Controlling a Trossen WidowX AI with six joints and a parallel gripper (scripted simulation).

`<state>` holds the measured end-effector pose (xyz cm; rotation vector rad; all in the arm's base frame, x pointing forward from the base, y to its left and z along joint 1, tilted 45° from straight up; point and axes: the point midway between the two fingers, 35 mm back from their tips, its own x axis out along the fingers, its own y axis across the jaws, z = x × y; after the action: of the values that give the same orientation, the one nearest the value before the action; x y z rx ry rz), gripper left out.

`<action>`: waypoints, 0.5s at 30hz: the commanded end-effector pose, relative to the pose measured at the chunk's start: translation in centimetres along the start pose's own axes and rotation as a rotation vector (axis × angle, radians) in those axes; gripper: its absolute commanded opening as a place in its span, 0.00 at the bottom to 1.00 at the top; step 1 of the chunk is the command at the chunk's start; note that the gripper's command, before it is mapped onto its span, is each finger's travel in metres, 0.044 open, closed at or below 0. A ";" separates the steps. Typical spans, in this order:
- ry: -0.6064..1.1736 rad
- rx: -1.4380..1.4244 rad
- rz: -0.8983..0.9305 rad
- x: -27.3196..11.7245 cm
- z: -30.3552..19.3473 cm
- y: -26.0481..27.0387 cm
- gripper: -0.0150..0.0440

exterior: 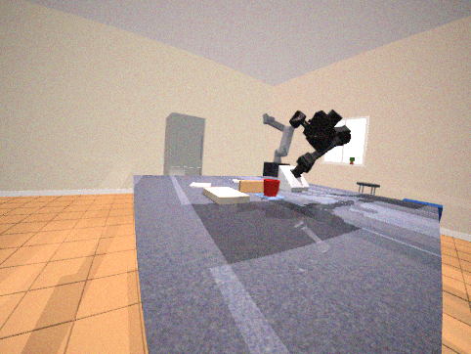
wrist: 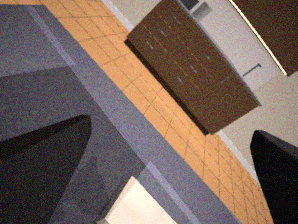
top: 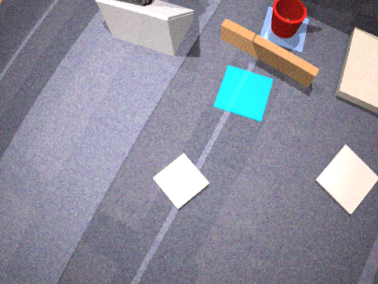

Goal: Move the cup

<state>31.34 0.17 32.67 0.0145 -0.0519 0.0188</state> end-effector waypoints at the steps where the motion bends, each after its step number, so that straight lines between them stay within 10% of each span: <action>1: 0.016 0.006 0.002 0.2 -0.3 0.0 0.89; 9: 0.706 0.435 0.005 2.3 -13.5 -1.8 0.53; 15: 1.222 0.952 -0.117 -0.8 -20.5 -1.9 0.50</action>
<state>33.24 -1.44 15.03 0.6508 0.9173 0.0037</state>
